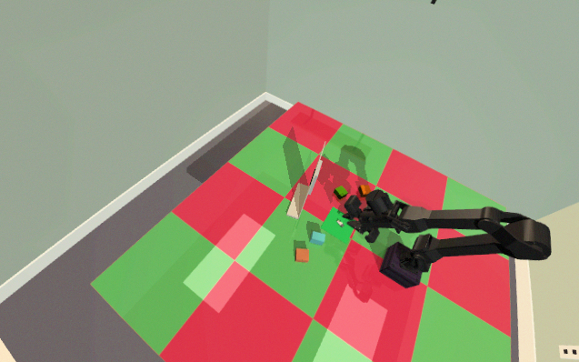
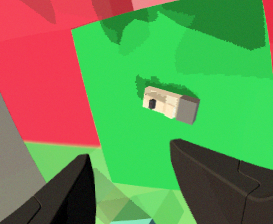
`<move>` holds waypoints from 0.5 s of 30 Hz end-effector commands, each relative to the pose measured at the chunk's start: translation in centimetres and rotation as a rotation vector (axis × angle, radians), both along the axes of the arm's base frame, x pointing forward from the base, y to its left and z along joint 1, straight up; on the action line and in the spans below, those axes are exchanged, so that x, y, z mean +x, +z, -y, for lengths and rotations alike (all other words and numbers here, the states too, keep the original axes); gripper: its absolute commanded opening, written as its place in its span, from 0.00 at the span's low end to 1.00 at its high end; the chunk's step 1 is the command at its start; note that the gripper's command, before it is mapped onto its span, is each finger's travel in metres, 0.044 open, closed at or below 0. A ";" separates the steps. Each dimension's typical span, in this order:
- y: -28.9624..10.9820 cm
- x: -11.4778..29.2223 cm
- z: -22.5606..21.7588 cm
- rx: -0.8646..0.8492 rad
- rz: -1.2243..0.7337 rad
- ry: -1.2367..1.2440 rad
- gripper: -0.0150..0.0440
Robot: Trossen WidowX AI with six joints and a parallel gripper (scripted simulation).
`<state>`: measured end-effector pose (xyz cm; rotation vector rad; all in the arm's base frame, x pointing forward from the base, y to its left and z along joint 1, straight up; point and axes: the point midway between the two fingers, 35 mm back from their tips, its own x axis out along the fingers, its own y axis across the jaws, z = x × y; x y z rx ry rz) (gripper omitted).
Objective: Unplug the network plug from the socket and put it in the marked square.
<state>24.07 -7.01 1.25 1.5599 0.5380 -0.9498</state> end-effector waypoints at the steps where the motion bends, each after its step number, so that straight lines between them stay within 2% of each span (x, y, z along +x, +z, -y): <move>1: 0.7 0.1 0.0 0.000 0.004 -0.004 0.52; 15: 2.4 0.1 0.0 0.001 0.004 -0.004 0.52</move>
